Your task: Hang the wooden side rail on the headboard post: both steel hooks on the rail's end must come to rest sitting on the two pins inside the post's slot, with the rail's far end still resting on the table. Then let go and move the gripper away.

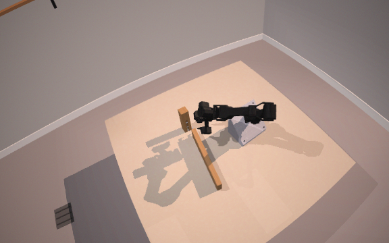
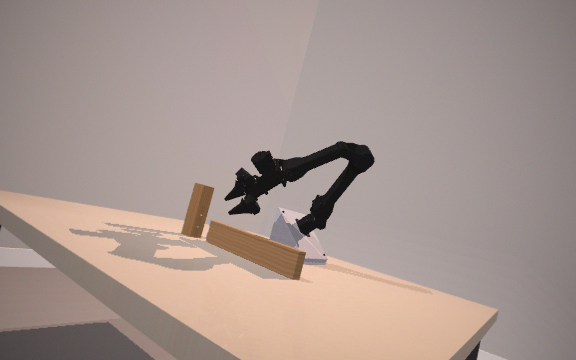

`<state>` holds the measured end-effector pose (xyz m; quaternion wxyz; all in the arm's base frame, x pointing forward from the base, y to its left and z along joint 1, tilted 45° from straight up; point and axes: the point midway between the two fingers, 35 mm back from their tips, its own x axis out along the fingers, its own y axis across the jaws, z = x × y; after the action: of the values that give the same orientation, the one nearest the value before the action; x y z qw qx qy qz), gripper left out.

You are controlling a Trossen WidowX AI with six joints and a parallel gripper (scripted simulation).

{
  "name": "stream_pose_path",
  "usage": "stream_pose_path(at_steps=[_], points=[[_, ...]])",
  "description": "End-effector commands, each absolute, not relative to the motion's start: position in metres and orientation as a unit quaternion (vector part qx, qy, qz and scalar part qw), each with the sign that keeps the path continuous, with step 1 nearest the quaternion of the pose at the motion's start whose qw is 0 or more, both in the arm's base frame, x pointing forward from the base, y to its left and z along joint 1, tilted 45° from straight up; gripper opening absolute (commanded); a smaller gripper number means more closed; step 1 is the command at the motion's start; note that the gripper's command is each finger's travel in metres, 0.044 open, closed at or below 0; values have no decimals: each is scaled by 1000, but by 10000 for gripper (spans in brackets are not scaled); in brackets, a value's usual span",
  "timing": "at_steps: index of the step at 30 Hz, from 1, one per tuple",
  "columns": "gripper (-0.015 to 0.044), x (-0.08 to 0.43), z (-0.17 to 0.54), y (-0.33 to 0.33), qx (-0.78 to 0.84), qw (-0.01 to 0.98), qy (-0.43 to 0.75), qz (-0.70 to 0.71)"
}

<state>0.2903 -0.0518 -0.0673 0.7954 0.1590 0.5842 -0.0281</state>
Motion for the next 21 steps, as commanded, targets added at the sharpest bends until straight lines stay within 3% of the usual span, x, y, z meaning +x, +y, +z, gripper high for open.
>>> stream_pose_path(at_steps=[1,21], points=[[440,285,-59,-45,398,705,517,-279],[440,285,-58,-45,404,701,513,-285]])
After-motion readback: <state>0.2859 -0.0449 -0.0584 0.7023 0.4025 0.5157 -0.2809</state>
